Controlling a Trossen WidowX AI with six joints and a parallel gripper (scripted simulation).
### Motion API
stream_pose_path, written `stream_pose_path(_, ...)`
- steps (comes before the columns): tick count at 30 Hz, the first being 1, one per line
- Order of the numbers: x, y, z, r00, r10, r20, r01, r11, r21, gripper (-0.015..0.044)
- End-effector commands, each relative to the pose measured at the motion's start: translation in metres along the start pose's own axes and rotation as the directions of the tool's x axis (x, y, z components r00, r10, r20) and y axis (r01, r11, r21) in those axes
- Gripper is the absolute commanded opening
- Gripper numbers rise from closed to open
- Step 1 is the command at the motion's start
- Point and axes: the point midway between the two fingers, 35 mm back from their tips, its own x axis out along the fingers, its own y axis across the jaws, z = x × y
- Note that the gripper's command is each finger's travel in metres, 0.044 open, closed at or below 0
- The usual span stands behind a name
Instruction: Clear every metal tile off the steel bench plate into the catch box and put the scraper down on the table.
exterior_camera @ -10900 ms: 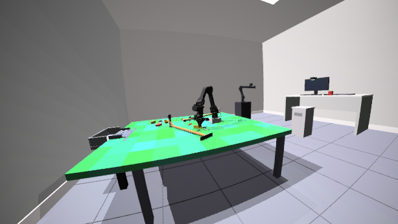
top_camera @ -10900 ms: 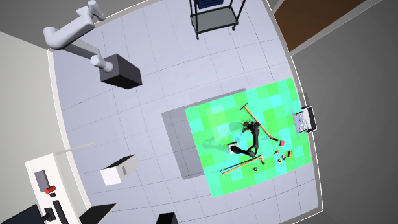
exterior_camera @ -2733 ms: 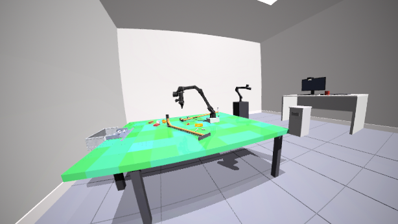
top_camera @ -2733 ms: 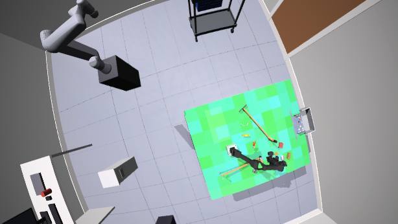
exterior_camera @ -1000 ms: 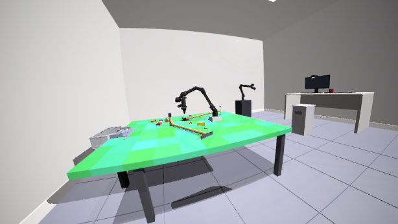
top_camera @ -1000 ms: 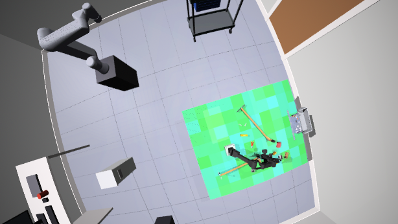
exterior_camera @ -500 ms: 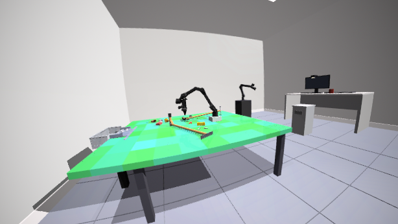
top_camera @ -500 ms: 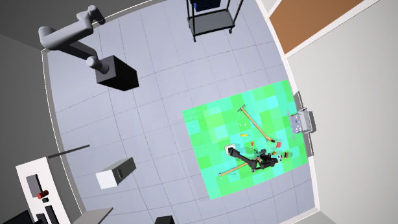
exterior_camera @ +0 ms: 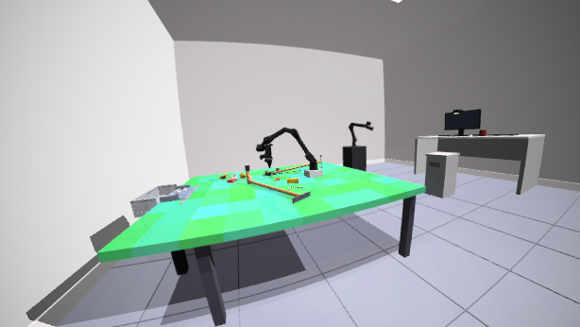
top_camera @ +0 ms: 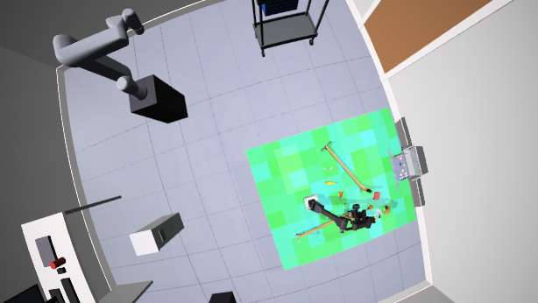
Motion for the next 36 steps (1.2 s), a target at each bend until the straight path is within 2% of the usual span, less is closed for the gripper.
stream_pose_path(1, -0.002, -0.008, 0.002, 1.000, -0.003, 0.005, 0.003, 1.000, -0.005, 0.0000)
stream_pose_path(36, -0.004, -0.054, 0.000, 1.000, -0.007, -0.001, 0.007, 1.000, 0.000, 0.0000)
